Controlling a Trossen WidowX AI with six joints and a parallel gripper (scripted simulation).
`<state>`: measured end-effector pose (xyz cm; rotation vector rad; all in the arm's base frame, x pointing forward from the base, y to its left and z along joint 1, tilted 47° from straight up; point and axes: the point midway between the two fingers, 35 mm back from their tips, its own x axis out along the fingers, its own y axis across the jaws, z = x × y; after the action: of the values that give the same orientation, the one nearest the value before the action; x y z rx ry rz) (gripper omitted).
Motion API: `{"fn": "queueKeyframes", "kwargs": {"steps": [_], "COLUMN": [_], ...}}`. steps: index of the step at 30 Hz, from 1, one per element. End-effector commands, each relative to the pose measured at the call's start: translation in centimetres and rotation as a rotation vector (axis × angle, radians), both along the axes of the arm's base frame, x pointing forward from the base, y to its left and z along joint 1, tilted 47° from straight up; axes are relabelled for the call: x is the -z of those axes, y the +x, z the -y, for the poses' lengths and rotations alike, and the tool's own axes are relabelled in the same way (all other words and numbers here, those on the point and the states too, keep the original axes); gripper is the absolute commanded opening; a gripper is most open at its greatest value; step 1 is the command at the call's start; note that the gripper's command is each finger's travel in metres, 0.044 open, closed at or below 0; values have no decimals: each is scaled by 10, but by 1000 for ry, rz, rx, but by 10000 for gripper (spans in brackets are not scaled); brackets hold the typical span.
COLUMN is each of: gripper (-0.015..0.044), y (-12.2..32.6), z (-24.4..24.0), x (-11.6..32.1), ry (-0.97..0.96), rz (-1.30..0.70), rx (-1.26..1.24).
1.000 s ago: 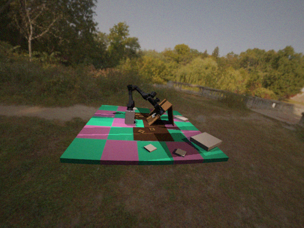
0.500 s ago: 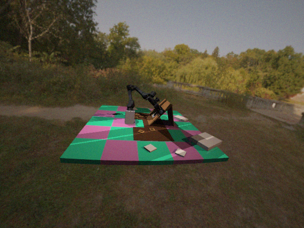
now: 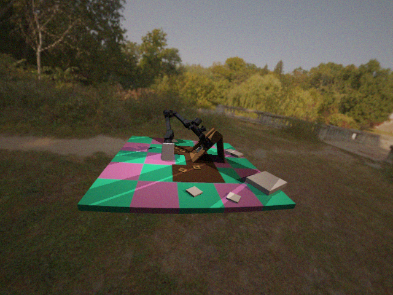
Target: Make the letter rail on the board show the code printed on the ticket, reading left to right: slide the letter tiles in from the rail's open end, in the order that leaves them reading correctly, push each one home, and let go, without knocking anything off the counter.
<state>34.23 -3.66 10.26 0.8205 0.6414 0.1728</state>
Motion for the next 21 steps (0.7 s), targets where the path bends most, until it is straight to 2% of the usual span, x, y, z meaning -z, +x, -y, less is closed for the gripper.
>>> {"fn": "queueKeyframes", "kwargs": {"steps": [1, 21], "gripper": [295, 295], "y": [-5, -20], "z": [2, 11], "x": [-3, -11], "ry": [1, 0], "rz": [0, -1], "rx": [1, 1]}}
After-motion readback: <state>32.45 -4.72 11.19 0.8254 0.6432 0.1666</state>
